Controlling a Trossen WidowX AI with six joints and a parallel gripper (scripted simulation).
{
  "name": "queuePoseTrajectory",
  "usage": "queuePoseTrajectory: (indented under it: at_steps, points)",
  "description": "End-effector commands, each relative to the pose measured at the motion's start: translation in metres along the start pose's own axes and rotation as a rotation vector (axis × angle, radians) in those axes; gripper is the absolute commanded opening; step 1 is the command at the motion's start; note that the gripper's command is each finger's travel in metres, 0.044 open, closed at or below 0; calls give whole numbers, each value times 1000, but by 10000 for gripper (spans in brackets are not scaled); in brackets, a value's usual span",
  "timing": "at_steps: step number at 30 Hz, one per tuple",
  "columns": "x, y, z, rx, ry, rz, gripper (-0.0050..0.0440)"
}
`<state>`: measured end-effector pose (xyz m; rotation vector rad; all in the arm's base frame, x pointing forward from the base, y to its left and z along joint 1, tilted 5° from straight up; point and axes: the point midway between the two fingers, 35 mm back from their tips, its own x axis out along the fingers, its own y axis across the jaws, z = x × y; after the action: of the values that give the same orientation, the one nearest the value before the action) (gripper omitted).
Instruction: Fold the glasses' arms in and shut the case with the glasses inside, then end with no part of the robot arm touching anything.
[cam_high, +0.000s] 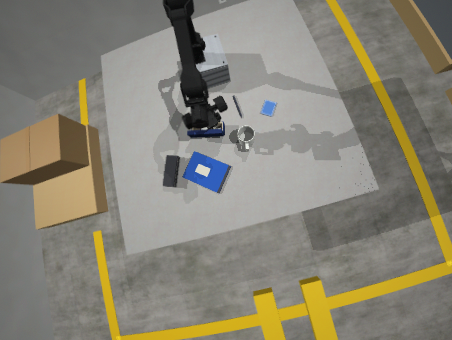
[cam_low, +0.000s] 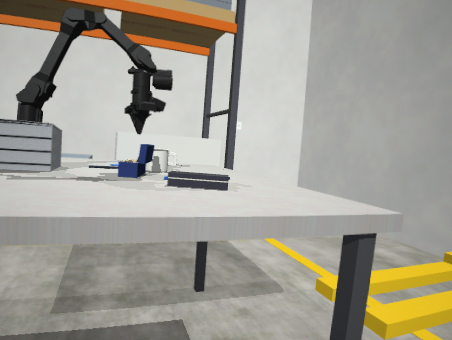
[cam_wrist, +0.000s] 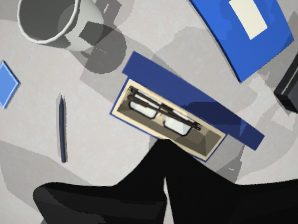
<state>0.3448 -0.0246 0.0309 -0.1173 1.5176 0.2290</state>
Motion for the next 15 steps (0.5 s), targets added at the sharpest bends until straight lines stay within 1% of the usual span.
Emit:
queuePoseTrajectory:
  at_steps: [1, 2, 9, 15]
  points:
    - [37, 2, -4, -5, 16, 8, 0]
    - [41, 2, -4, -5, 16, 8, 0]
    - [42, 2, -4, -5, 16, 8, 0]
    - [47, -1, -6, -5, 16, 8, 0]
